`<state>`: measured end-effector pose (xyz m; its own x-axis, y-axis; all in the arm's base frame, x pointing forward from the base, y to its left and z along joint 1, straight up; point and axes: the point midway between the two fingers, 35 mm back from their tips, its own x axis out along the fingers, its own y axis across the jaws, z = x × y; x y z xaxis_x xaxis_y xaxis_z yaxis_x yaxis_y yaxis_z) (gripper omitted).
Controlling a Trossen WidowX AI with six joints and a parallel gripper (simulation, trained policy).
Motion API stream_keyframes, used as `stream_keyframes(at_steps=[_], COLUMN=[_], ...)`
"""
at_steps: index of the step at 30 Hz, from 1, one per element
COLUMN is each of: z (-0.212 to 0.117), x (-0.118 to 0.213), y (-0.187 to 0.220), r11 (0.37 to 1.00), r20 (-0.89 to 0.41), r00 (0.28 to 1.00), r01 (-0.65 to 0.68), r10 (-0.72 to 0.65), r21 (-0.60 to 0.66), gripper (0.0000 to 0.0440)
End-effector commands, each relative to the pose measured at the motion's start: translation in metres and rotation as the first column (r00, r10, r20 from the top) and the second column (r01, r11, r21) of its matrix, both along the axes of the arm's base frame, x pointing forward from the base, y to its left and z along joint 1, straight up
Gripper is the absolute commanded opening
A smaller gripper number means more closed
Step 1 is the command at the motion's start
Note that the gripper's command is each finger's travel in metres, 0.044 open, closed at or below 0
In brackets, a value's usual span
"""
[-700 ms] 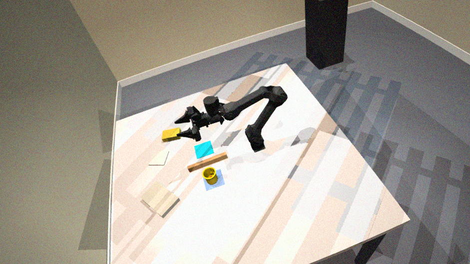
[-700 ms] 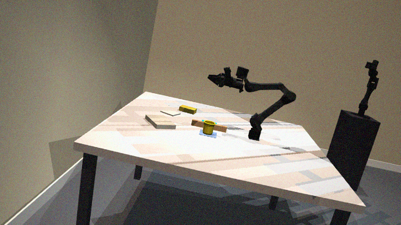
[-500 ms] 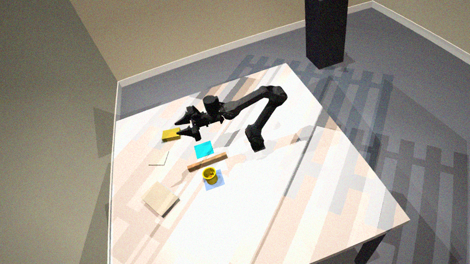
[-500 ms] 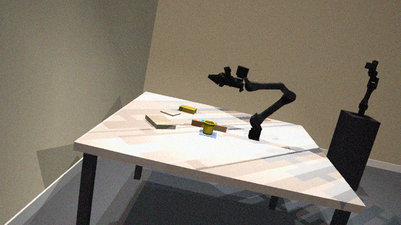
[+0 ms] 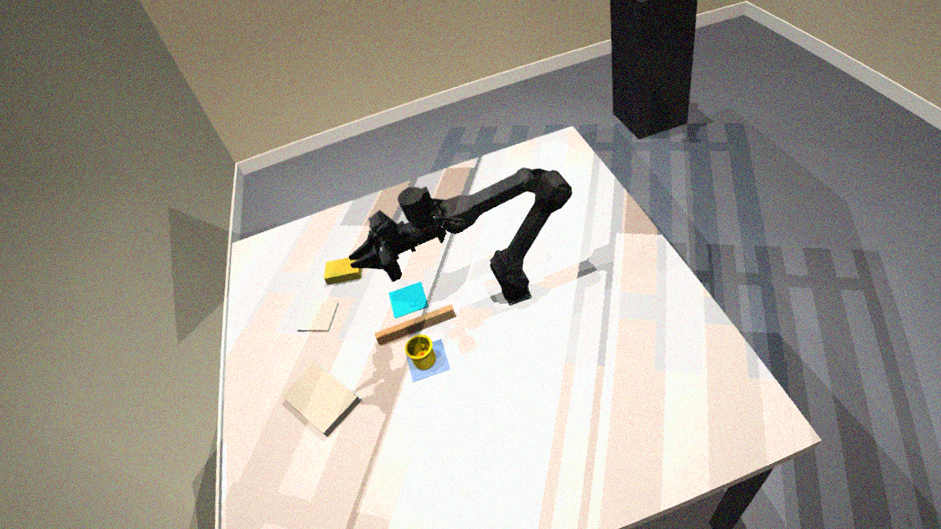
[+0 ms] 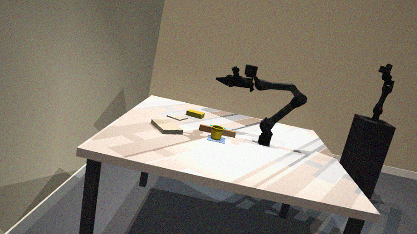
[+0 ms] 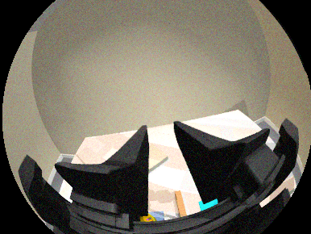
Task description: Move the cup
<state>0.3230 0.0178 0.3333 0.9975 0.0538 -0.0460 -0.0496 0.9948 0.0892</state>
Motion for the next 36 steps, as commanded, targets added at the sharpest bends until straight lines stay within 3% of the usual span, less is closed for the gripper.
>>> stream_keyframes(at_steps=[1, 19, 36], z=[0.0, 0.002, -0.001], x=[0.003, 0.012, 0.016], y=[0.005, 0.031, 0.056], r11=[0.999, 0.97, 0.898], r20=[-0.034, -0.225, -0.424], r00=[0.999, 0.971, 0.895], r01=[-0.015, -0.028, 0.067], r10=[0.016, 0.084, 0.138], r21=[0.035, 0.242, 0.434], gripper=[0.0138, 0.0144, 0.0163])
